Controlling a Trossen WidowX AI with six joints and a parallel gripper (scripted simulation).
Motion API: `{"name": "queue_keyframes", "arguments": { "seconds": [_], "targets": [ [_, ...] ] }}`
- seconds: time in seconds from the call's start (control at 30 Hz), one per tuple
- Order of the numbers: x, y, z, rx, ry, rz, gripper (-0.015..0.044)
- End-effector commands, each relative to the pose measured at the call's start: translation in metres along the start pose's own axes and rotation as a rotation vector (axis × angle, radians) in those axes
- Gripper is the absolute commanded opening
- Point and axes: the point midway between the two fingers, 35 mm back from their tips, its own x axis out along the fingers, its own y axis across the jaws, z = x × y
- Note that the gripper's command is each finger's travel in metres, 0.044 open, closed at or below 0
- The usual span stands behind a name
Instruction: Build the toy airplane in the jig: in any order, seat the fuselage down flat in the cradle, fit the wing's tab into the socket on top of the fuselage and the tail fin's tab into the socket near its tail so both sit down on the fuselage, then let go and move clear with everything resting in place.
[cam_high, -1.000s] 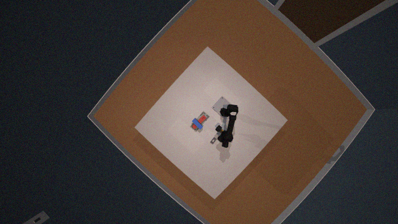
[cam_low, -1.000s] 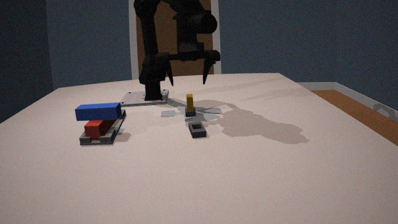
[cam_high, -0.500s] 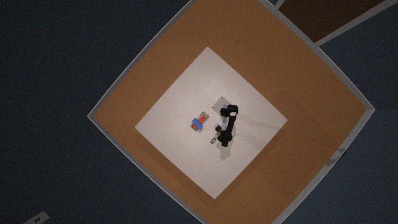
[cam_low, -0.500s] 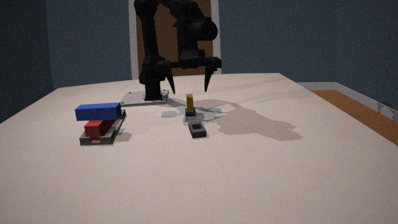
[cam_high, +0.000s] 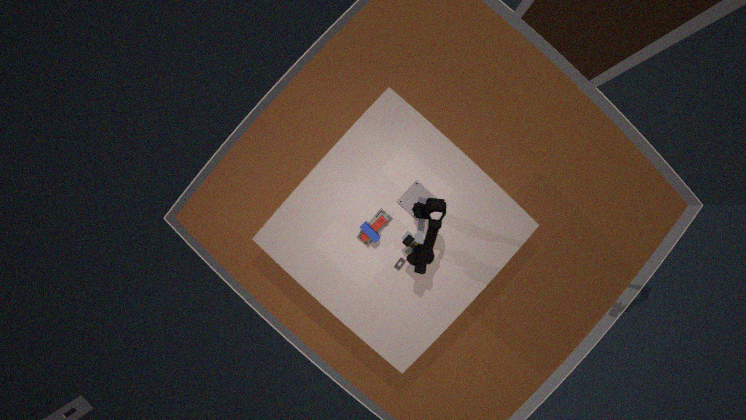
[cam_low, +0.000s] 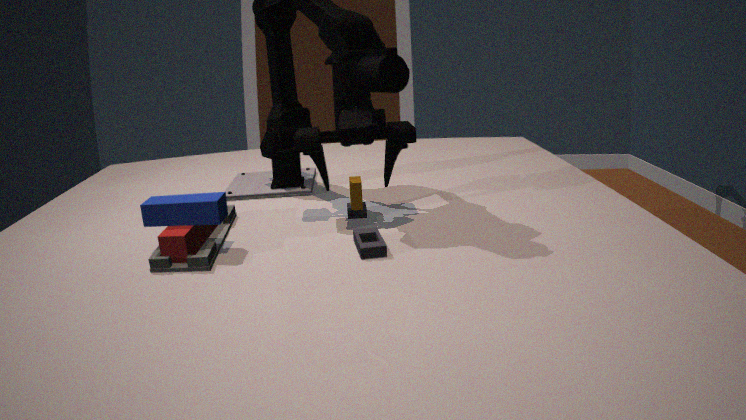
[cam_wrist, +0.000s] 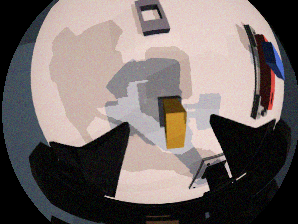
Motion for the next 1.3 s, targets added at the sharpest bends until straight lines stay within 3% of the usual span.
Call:
{"name": "queue_keyframes", "arguments": {
  "seconds": [0.0, 0.4, 0.87, 1.13, 1.27],
  "targets": [
    [0.009, -0.001, -0.003, 0.004, 0.015, -0.008, 0.0440],
    [0.025, -0.002, -0.004, 0.004, 0.015, -0.008, 0.0440],
    [0.025, -0.002, -0.004, 0.004, 0.015, -0.008, 0.0072],
    [0.025, -0.002, -0.004, 0.004, 0.015, -0.008, 0.0000],
    [0.015, -0.001, -0.002, 0.004, 0.015, -0.008, 0.0000]
  ]
}}
